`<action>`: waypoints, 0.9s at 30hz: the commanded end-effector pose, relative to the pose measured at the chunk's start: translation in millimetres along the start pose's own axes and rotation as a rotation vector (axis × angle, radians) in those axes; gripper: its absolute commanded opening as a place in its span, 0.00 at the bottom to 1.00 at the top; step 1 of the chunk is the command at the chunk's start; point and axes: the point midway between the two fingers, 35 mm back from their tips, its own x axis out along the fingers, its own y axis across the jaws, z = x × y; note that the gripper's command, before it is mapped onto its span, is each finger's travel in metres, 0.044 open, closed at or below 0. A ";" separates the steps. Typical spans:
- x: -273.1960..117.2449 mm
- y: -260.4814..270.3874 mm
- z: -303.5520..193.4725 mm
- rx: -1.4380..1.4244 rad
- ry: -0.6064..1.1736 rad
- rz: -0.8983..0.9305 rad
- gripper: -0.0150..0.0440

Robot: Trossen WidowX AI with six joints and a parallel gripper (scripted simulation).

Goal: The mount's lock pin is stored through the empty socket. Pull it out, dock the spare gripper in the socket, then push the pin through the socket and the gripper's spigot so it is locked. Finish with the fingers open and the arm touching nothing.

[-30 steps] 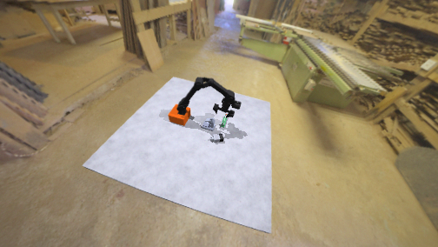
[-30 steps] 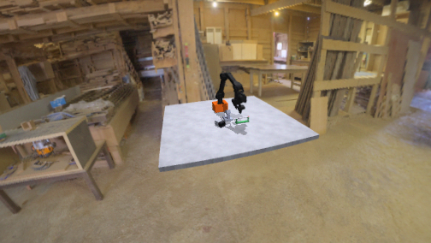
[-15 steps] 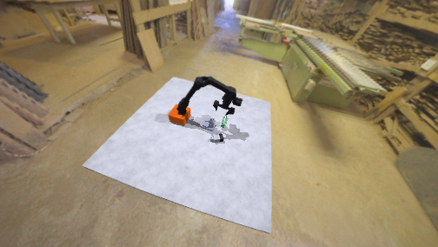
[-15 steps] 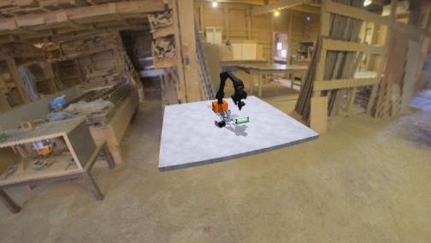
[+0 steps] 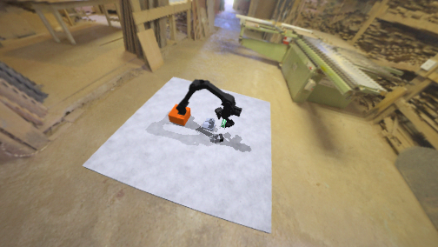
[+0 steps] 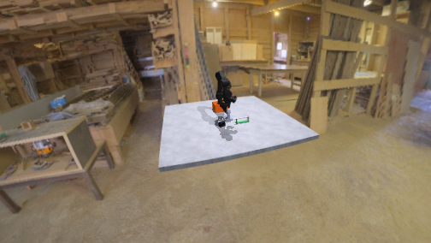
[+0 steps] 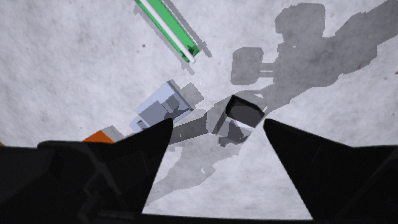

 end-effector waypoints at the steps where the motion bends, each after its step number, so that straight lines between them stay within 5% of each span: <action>1: 2.7 -38.1 -48.1 0.349 0.005 -0.076 1.00; 27: 78.4 -45.8 -57.6 0.408 0.005 -0.088 1.00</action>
